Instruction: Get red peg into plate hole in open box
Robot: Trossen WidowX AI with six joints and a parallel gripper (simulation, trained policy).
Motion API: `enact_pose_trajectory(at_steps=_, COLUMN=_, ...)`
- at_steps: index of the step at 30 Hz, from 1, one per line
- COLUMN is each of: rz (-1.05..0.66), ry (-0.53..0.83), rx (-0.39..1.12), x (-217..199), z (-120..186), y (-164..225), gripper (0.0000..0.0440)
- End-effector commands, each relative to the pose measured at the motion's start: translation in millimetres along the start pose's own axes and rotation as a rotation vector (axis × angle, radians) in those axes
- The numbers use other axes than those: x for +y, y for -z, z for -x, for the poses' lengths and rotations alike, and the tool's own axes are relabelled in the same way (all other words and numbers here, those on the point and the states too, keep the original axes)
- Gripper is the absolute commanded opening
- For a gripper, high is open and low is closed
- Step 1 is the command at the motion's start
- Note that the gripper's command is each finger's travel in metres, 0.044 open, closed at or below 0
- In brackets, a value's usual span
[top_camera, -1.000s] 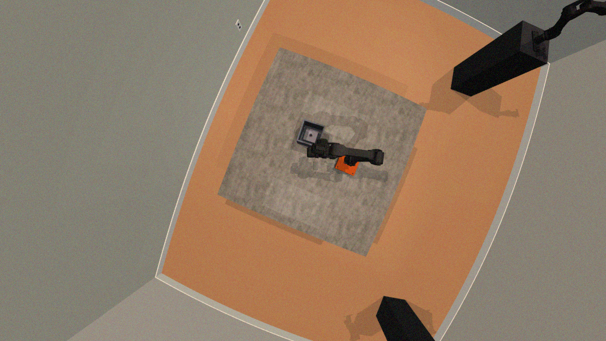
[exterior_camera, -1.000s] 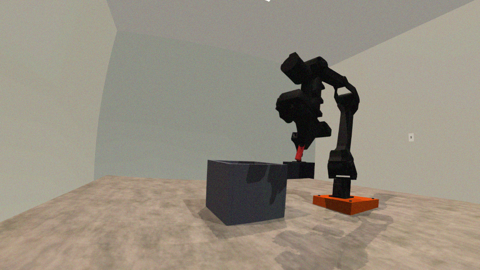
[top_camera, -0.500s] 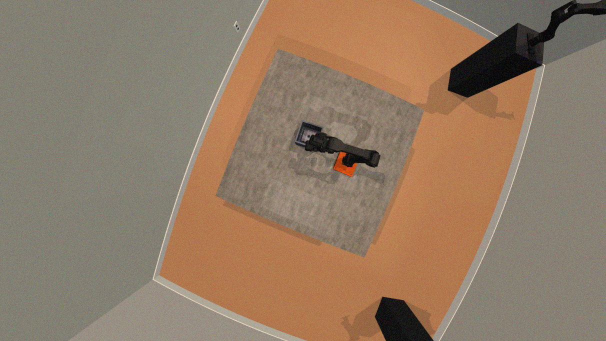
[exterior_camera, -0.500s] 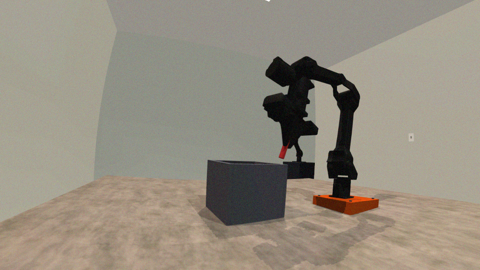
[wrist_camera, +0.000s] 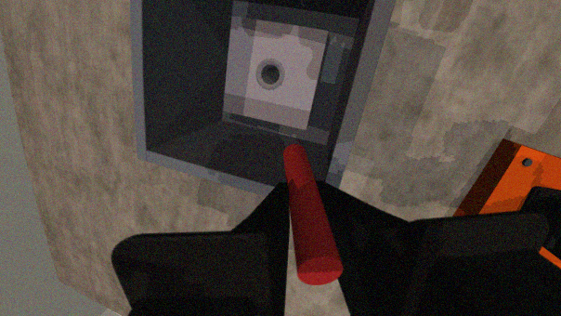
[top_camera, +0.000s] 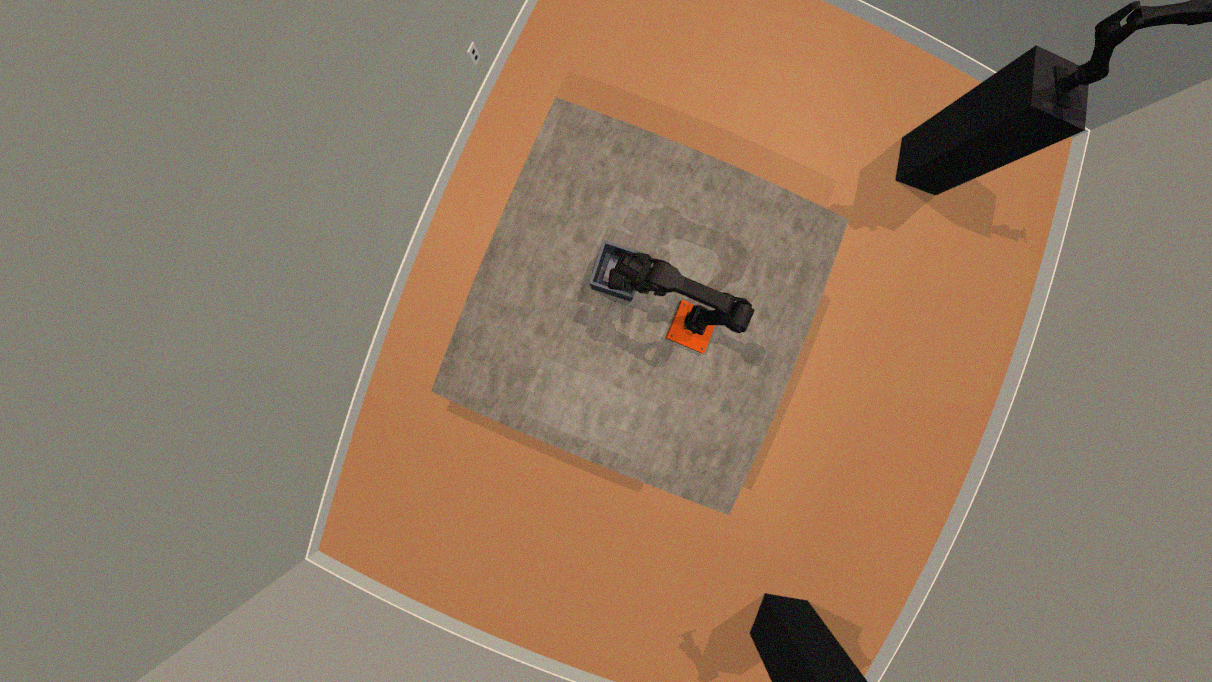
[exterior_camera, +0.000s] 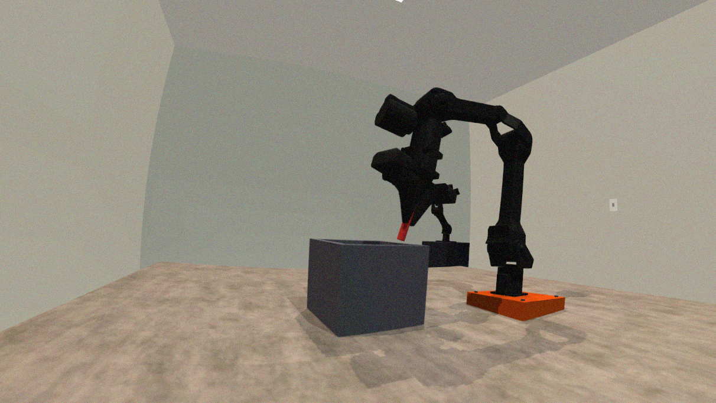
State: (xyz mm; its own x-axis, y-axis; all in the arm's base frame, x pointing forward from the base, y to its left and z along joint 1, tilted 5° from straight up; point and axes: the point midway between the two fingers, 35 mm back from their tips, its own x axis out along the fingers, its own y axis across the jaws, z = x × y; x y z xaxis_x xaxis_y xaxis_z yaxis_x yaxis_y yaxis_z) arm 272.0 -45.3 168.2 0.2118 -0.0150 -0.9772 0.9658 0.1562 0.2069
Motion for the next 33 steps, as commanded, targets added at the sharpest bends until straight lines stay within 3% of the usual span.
enact_pose_trajectory(at_steps=1, rz=0.003, ry=0.009, rx=0.006, x=2, z=-4, y=-6, gripper=0.0000)
enact_pose_trajectory(at_steps=33, rz=0.044, ry=0.051, rx=0.048, x=14, z=-80, y=-46, gripper=0.0000)
